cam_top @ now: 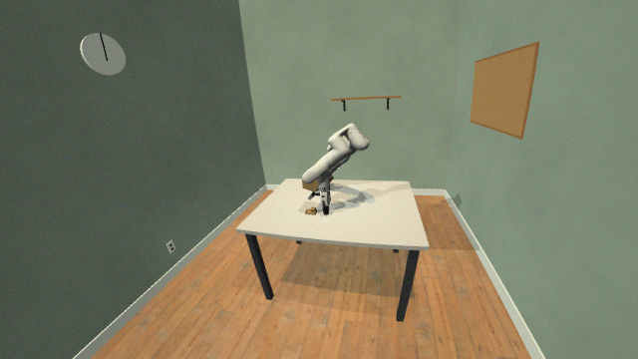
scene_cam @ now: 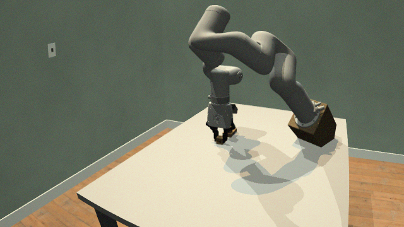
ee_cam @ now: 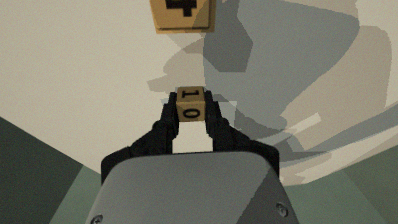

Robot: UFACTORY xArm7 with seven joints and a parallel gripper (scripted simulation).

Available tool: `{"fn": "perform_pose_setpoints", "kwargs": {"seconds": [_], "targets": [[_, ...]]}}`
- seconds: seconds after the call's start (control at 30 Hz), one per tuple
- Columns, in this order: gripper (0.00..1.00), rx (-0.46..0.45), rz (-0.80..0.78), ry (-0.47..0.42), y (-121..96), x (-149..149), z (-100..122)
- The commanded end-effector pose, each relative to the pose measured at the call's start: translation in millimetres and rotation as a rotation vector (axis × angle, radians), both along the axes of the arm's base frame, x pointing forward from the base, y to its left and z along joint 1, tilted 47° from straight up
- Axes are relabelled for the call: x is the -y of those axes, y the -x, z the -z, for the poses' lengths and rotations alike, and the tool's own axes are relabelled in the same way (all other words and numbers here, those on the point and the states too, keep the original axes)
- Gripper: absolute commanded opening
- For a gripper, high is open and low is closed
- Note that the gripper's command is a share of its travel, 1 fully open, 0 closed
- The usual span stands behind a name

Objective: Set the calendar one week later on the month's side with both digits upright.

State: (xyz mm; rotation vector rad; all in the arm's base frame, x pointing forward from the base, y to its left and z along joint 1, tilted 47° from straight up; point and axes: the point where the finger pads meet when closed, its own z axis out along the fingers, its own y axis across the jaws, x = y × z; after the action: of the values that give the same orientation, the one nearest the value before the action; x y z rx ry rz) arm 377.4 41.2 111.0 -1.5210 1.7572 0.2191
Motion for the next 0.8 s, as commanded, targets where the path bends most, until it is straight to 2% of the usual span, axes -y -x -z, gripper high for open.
{"fn": "perform_pose_setpoints", "kwargs": {"seconds": [0.0,0.17,0.43,0.77], "targets": [[0.27,0.002,0.003,0.001,0.8,3.1,-2.5],[0.27,0.002,0.003,0.001,10.4,15.9,-17.1],[0.27,0.002,0.003,0.001,35.9,49.8,-56.1],[0.27,0.002,0.003,0.001,43.7,60.1,-68.0]]}}
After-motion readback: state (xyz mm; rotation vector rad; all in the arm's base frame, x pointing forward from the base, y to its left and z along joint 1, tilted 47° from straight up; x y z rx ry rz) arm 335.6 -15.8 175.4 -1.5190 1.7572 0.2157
